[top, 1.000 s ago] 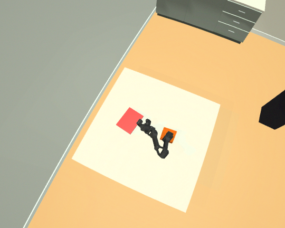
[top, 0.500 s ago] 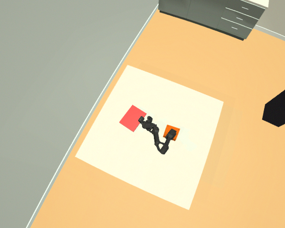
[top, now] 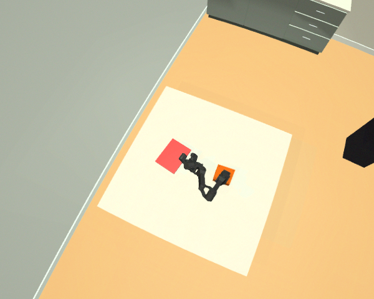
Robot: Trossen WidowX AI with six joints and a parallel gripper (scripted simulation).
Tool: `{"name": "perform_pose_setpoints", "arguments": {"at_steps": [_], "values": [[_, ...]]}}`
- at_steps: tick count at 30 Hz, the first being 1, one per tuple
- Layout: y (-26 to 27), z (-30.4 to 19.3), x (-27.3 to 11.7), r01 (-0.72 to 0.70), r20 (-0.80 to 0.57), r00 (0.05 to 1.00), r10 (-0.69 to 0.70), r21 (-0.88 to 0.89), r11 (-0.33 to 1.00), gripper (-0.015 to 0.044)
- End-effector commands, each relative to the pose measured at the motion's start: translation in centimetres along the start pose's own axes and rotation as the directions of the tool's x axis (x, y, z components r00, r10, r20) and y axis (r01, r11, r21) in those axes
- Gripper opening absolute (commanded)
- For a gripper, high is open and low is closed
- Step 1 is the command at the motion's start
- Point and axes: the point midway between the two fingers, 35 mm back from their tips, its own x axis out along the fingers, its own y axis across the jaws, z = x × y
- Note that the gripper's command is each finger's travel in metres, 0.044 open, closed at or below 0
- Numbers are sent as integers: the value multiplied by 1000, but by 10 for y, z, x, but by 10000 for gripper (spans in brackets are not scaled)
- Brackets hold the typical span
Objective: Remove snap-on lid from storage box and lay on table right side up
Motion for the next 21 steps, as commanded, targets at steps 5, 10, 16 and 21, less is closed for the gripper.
{"name": "perform_pose_setpoints", "arguments": {"at_steps": [5,10,16,21], "values": [[3,-1,2,-8,0,1000,8,2,1000,155],[3,-1,2,-8,0,1000,8,2,1000,122],[3,-1,2,-8,0,1000,8,2,1000,0],[2,0,1,-6,2,1000,6,0,1000,0]]}}
